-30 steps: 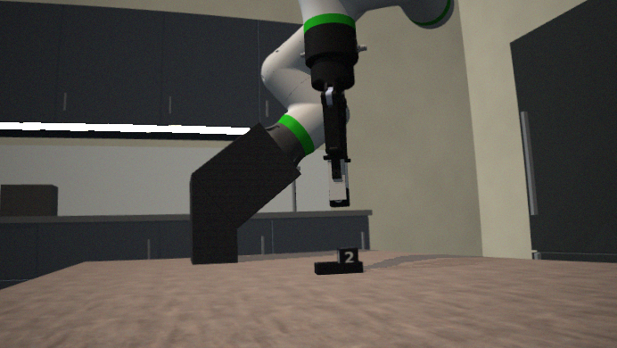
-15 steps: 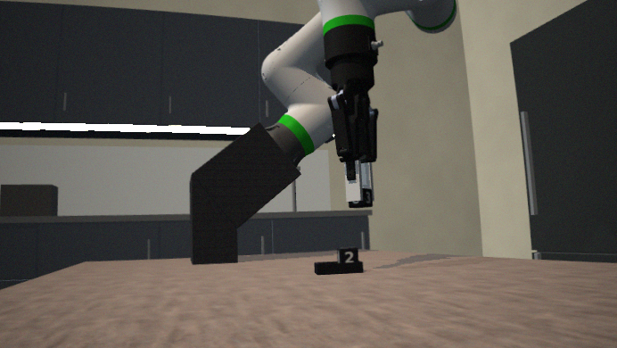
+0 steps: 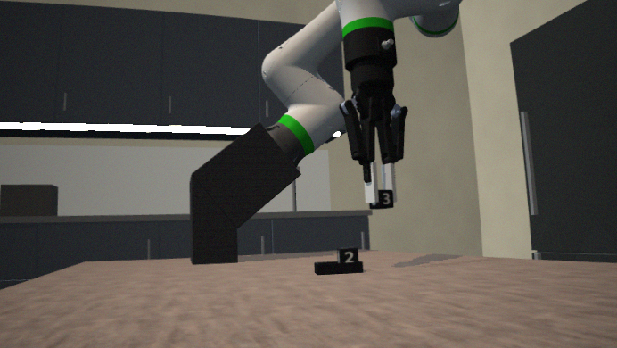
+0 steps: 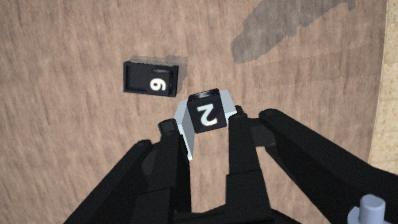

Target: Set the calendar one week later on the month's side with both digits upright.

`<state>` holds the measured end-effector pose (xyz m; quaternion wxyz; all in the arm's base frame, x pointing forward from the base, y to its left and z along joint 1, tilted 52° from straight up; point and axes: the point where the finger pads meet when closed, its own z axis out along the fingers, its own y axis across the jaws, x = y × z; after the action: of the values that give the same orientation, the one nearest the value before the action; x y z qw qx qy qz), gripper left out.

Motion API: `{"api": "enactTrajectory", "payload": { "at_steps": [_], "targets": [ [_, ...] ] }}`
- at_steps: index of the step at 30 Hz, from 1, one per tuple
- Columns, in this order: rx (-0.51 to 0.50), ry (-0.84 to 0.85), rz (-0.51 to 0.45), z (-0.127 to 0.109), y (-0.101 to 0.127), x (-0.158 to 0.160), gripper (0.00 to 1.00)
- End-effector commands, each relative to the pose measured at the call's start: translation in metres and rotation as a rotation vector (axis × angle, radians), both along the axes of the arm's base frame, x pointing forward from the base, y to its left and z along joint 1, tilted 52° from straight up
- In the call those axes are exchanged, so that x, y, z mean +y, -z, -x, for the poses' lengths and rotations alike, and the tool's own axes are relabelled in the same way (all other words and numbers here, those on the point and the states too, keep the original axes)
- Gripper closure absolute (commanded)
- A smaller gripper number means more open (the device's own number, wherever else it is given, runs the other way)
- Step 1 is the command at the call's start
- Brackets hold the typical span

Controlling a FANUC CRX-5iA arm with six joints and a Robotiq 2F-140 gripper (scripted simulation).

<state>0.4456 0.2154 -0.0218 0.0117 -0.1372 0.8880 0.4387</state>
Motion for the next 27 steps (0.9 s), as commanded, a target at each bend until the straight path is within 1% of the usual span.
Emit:
{"api": "enactTrajectory", "payload": {
  "at_steps": [1,2,6,8,10,27],
  "targets": [
    [0.115,0.084,0.026,0.0,-0.008,0.007,0.84],
    [0.159,0.119,0.031,0.0,-0.011,0.01,0.84],
    [0.249,0.19,0.042,0.0,-0.018,0.017,0.84],
    [0.249,0.19,0.042,0.0,-0.018,0.017,0.84],
    [0.276,0.212,0.045,0.0,-0.02,0.019,0.84],
    [0.286,0.219,0.046,0.0,-0.02,0.02,0.84]
  ]
}}
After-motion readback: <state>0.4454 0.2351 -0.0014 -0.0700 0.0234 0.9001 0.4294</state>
